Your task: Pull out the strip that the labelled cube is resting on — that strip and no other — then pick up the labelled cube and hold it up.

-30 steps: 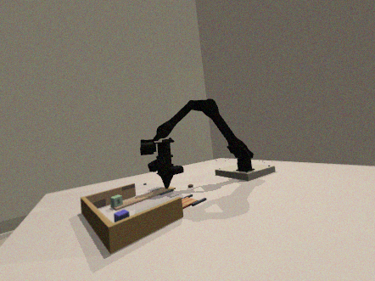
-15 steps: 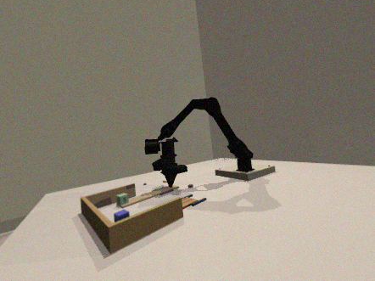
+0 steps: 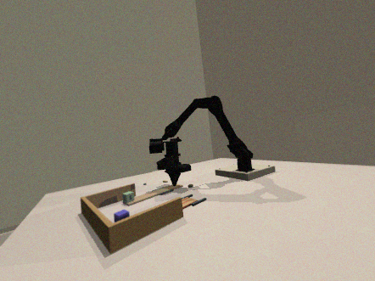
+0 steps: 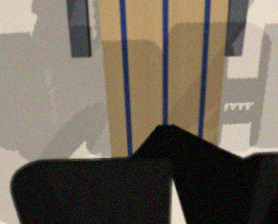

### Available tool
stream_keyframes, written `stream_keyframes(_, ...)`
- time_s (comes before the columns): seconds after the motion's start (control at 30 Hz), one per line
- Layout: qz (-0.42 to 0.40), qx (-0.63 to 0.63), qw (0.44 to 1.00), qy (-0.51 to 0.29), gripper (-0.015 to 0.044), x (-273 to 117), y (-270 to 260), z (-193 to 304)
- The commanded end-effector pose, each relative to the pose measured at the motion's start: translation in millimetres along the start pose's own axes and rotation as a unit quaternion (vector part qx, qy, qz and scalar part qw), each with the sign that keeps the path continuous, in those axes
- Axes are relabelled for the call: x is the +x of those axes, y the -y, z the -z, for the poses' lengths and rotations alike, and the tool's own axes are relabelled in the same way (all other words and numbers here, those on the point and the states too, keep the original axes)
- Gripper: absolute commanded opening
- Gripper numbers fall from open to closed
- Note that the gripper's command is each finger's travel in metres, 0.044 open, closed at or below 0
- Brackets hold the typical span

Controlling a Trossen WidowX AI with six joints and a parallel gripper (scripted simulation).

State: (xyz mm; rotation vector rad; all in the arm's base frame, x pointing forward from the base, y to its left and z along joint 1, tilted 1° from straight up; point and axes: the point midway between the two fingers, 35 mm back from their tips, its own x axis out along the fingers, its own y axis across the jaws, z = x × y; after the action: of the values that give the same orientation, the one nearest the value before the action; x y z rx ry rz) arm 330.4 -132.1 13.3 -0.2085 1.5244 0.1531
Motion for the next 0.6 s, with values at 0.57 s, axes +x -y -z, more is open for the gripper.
stream_keyframes(0.57, -0.007, 0.002, 1.000, -0.014, 0.0000, 6.2, -3.0, 39.7)
